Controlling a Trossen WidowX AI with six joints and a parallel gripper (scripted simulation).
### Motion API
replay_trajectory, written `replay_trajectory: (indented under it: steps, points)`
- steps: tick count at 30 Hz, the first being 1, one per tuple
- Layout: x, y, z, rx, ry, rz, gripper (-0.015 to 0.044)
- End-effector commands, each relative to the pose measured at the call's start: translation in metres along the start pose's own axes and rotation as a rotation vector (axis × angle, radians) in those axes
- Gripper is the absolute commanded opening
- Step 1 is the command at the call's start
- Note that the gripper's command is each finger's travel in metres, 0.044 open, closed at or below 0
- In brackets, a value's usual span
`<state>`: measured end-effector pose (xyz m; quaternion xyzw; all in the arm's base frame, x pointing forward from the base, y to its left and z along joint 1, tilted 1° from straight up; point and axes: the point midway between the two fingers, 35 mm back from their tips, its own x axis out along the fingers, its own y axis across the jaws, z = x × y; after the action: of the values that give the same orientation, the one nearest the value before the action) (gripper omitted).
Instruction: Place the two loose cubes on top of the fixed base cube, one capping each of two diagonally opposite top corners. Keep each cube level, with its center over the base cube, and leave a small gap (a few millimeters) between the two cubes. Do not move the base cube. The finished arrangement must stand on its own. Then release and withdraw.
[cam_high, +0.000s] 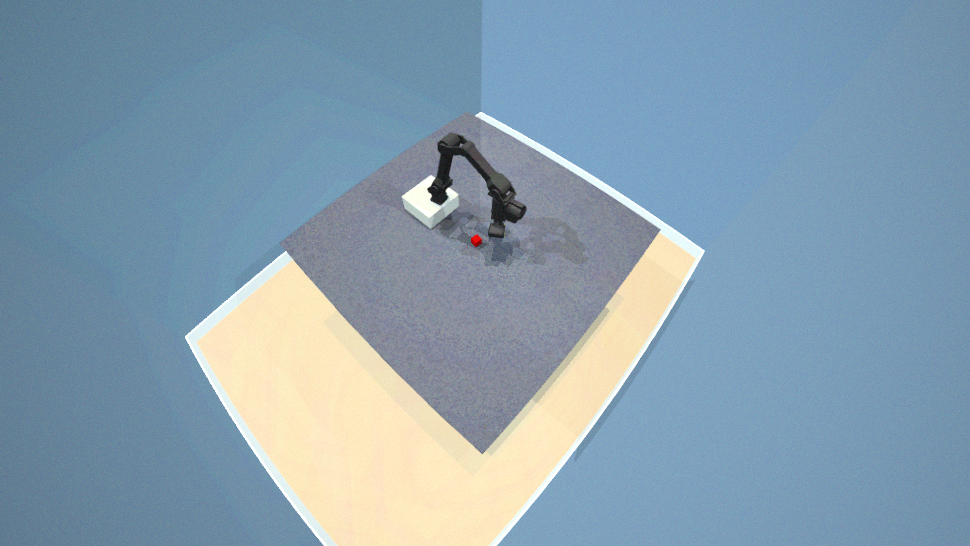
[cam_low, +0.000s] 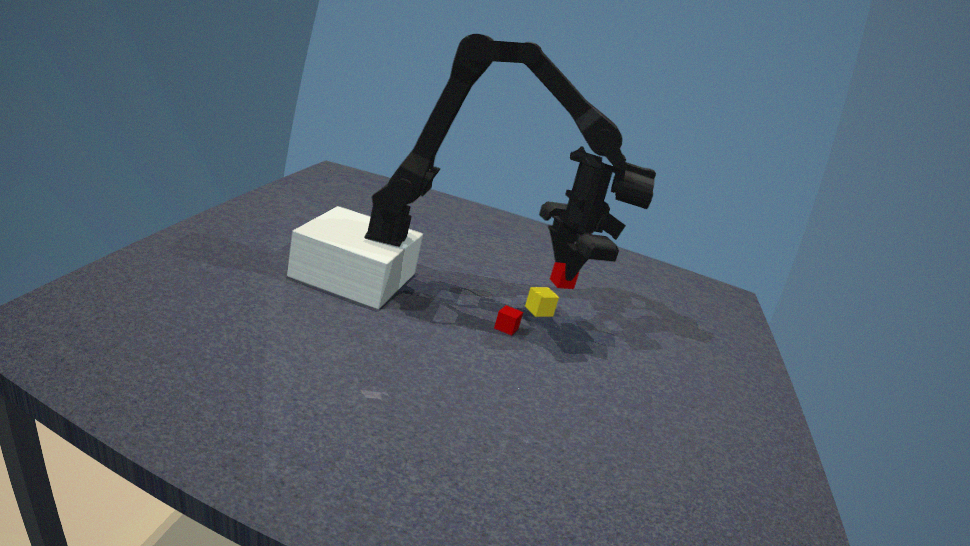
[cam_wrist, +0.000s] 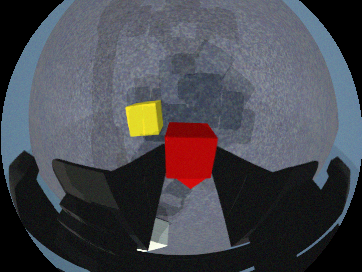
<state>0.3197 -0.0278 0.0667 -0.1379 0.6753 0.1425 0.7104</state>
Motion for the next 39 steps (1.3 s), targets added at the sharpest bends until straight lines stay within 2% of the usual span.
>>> replay_trajectory:
  steps: [1,34,39]
  points:
    - [0.002,0.007,0.002,-0.089,0.003,-0.002,0.0105]
    - [0.015,0.071,0.02,-0.837,0.001,-0.005,0.0105]
    - [0.015,0.074,0.02,-0.871,0.001,-0.006,0.0105]
